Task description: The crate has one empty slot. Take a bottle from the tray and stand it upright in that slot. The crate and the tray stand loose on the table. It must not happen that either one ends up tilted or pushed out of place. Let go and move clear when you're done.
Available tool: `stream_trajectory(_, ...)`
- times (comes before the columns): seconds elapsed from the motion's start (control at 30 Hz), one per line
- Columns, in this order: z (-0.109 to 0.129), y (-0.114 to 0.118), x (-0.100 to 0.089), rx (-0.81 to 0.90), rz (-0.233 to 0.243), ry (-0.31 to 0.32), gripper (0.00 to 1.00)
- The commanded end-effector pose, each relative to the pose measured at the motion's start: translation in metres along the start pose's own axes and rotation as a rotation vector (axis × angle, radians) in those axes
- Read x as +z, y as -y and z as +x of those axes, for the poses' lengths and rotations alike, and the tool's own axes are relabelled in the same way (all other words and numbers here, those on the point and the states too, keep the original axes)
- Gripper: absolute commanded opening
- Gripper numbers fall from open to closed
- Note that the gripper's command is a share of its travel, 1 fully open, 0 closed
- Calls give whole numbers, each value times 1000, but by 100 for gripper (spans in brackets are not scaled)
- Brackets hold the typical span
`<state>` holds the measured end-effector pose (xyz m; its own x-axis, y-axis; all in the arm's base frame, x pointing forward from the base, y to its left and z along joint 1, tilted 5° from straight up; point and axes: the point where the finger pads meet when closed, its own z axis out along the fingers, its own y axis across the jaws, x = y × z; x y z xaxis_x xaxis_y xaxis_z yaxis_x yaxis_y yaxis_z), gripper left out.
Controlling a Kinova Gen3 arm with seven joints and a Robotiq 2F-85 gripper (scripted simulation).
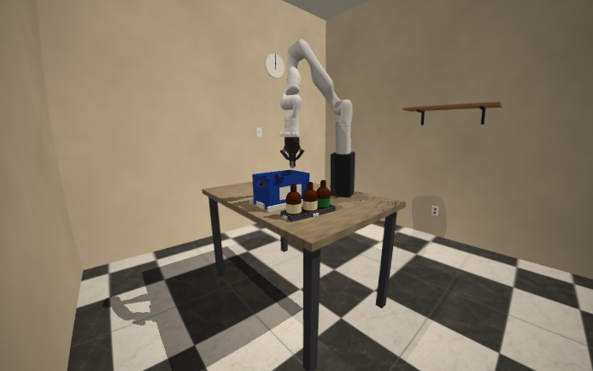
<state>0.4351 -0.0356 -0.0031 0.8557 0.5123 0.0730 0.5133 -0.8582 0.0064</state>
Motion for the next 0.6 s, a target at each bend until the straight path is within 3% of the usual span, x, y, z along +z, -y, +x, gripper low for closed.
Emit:
stream_trajectory(0.0, 33, 48, -2, -27, -13, -3, 0)
stream_trajectory(0.2, 53, 91, -3, -14, -14, -7, 0)
stream_trajectory(0.47, 56, 100, -3, -11, -14, -8, 0)
stream_trajectory(0.5, 56, 100, -3, -11, -14, -8, 64)
stream_trajectory(0.57, 56, 100, -3, -11, -14, -8, 64)
